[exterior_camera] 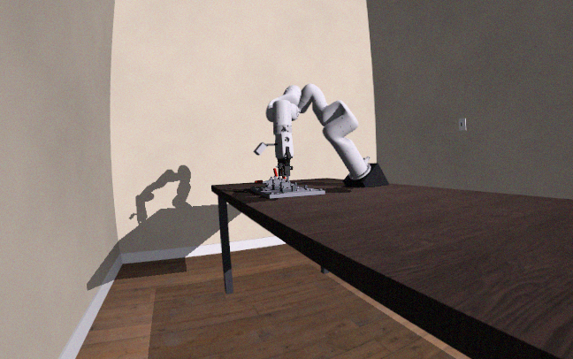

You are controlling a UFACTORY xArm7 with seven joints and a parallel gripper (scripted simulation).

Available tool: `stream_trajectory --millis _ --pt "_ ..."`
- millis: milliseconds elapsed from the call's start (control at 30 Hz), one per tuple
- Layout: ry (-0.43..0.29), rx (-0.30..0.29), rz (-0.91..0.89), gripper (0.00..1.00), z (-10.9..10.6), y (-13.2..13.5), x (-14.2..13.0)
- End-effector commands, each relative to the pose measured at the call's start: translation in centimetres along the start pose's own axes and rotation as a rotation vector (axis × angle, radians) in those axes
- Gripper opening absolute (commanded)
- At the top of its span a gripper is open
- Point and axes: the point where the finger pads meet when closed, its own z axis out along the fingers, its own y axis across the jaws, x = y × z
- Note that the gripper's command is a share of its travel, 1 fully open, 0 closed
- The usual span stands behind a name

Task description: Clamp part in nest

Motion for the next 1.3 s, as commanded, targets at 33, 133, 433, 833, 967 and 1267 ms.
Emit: stream_trajectory --millis 33,133,433,833,967,1267 --pt "0.003 0.001 0.0 0.47 -1.6 0.0 0.1" --pt "0.003 0.001 0.0 0.47 -2.8 0.0 0.1" --pt "0.003 0.001 0.0 0.47 -4.9 0.0 0.1" --pt "0.003 0.001 0.0 0.47 -4.9 0.0 0.1" --pt "0.003 0.001 0.0 0.47 -4.9 0.0 0.1" --pt "0.003 0.001 0.0 1.0 -5.9 0.0 0.1"
